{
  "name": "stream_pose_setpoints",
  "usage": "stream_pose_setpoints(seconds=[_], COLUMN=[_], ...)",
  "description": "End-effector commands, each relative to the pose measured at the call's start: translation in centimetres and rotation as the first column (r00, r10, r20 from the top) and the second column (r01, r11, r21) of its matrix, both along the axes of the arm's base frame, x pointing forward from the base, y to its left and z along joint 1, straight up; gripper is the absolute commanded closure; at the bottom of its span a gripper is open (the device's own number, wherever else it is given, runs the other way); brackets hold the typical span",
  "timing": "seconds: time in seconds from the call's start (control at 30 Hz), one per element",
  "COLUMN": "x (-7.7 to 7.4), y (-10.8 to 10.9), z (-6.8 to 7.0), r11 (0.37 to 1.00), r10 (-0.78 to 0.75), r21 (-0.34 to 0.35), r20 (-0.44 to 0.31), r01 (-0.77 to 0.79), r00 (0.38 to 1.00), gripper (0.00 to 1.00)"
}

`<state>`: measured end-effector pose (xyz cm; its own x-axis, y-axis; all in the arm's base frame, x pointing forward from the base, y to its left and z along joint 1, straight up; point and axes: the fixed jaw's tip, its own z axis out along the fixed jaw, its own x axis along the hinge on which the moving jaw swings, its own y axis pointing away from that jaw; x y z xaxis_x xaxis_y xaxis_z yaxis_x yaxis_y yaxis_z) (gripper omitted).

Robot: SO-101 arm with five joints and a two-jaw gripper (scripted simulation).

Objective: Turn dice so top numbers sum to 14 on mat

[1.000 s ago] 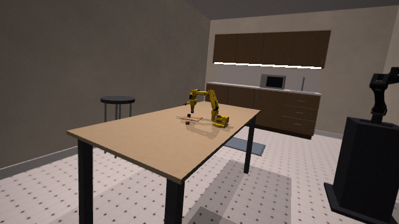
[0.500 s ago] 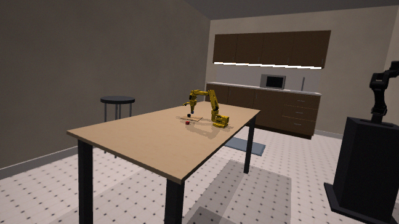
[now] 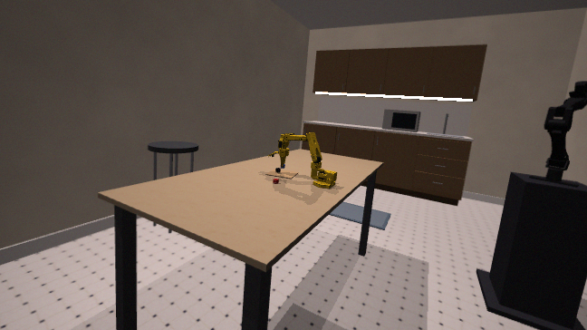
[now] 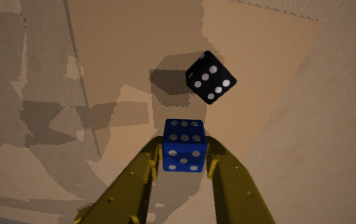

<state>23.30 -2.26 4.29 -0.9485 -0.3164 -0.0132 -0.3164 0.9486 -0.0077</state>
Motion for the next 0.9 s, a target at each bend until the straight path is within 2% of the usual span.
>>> stream_pose_setpoints(seconds=[0.0,0.87], x=[0.29,0.32], y=[-0.27,-0.27], z=[0.17,-0.57], r11=[1.000,1.000], r10=[-0.018,-0.018], r21=[-0.002,-0.002], r20=[0.028,0.028], r01=[0.018,0.018], r00=[0.999,0.999], gripper=[1.00,1.00])
